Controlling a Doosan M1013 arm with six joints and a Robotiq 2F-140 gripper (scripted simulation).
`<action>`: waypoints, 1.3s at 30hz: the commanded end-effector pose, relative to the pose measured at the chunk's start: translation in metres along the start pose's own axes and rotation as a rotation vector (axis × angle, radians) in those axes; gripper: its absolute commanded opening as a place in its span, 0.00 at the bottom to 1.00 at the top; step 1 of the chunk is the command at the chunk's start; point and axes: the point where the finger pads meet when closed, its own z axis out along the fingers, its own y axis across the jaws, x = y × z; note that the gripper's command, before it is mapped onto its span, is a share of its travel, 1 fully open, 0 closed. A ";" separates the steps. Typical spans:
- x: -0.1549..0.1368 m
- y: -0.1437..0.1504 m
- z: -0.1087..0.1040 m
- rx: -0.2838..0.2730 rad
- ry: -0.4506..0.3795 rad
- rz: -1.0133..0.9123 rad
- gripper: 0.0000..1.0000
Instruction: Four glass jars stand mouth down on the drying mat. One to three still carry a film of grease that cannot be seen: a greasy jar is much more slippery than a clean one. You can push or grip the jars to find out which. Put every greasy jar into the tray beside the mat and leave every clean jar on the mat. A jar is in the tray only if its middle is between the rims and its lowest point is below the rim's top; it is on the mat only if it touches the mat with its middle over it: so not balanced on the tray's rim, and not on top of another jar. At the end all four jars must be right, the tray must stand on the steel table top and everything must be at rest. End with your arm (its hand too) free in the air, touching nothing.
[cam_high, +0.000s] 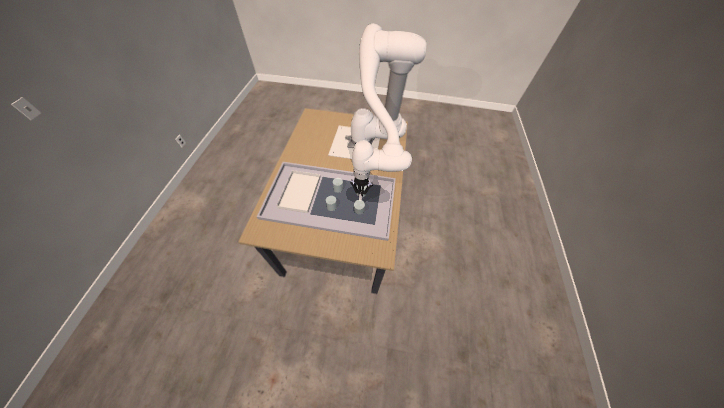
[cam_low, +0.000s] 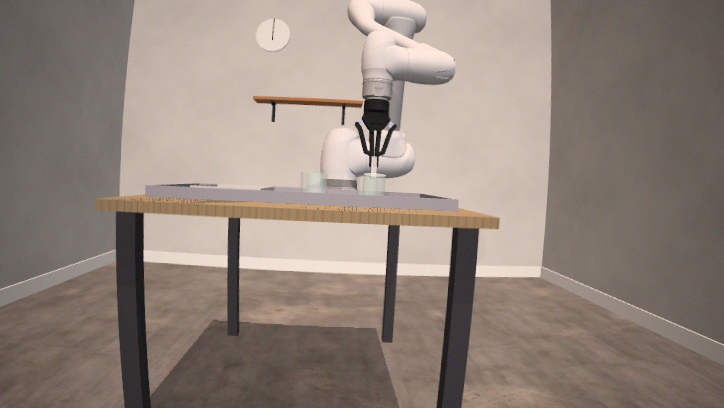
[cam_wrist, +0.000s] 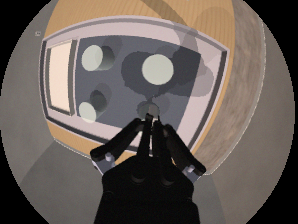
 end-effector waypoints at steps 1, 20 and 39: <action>0.000 0.000 0.000 0.000 0.000 0.000 0.00; 0.027 0.000 0.008 0.000 0.000 0.000 0.00; 0.027 0.000 0.008 0.000 0.000 0.000 0.00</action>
